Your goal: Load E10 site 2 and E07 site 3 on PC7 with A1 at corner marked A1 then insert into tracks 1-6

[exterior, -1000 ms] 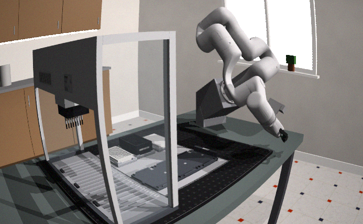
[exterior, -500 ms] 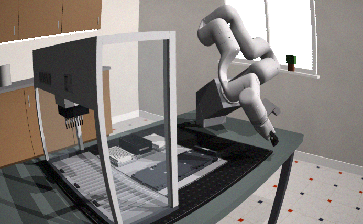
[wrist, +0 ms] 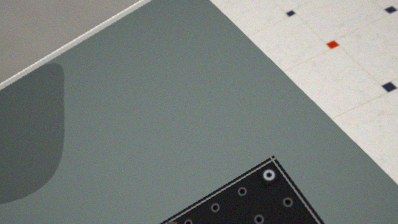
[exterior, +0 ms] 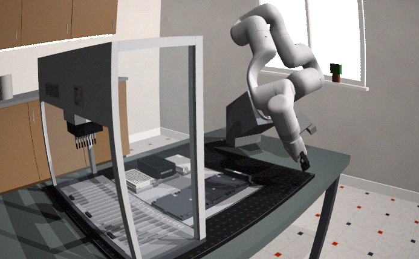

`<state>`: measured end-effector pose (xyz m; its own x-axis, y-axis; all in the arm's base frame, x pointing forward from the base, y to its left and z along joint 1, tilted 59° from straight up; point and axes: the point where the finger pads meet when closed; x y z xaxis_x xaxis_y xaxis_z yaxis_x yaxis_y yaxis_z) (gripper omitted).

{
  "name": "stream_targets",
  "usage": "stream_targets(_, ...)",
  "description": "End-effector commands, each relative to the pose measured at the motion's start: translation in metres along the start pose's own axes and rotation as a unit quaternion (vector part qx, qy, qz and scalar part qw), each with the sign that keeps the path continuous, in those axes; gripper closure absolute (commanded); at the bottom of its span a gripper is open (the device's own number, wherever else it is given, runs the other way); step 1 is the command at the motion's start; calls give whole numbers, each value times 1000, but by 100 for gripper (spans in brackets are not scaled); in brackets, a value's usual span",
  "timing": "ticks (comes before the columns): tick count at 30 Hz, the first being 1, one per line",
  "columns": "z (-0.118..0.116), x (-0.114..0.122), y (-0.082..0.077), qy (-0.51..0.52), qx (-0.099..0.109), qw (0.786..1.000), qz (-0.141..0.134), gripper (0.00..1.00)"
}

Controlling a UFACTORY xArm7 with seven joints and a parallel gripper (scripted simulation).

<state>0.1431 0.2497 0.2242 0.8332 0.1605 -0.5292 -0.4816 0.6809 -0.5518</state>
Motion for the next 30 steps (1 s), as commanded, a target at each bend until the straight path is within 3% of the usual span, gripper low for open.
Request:
stream_targets(1,-1,13,-13,11,1,1000,-11,0)
stream_targets(4,-3,23,-24,43,2,998,-39,0)
stream_targets(9,-4,34,-36,43,2,998,-39,0)
stream_targets(12,-6,44,-48,74,4,995,-66,0)
stream_targets(15,-7,52,-58,74,4,995,-66,0)
stream_targets(18,-7,52,-58,74,4,995,-66,0)
stream_targets(20,-9,58,-66,100,6,991,-87,0)
stream_targets(25,-11,68,-80,105,6,990,-91,0)
stream_targets(27,-12,73,-88,131,9,985,-111,0)
stream_targets(30,-14,82,-101,134,10,984,-114,0)
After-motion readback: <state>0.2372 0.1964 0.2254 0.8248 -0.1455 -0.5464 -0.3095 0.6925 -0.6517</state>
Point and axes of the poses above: the point where the finger pads meet when closed, its own y axis out along the fingers, its own z axis across the jaws, x = y × z, and after that the axes turned 1 degree about y, right-handed
